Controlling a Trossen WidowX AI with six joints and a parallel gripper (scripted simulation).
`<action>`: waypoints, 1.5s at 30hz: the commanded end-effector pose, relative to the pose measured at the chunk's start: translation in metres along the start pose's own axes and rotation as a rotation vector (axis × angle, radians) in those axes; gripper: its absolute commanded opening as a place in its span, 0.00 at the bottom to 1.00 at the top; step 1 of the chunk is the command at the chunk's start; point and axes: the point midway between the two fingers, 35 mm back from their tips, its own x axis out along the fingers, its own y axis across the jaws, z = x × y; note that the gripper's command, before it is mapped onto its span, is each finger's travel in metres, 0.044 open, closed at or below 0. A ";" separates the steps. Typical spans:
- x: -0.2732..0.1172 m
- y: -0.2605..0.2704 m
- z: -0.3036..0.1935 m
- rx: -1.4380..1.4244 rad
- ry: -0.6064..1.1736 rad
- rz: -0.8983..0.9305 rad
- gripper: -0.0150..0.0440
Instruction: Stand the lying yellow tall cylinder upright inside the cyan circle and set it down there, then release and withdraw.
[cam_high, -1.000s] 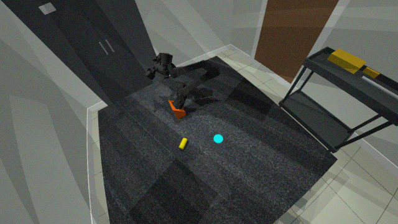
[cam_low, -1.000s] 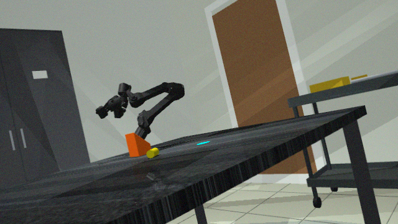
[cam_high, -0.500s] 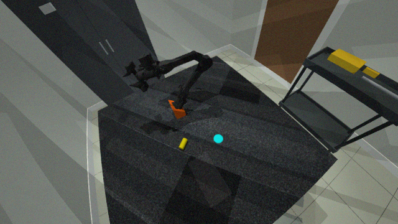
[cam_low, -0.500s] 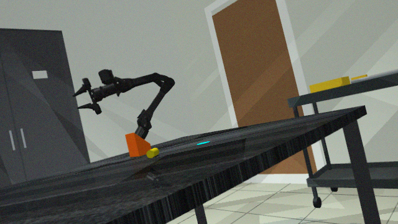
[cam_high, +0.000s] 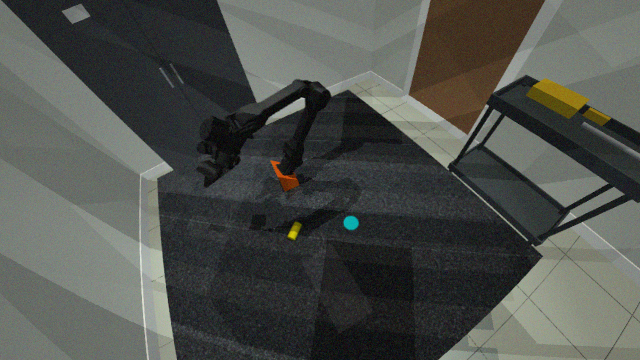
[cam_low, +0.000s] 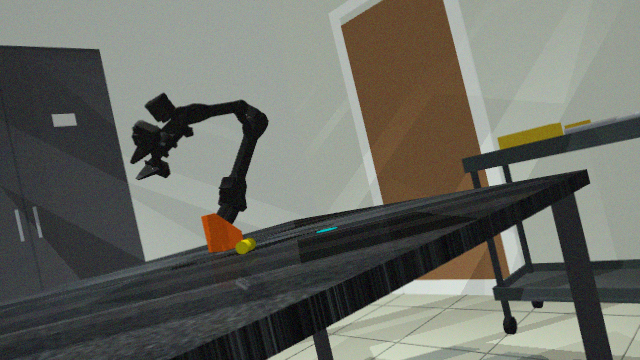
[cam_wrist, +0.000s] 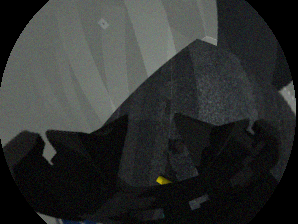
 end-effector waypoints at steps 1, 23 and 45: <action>0.008 0.023 -0.055 -0.309 0.198 -0.036 0.78; -0.012 0.026 -0.271 -1.276 1.013 -0.088 0.78; 0.052 -0.038 -0.336 -1.275 1.017 -0.086 0.69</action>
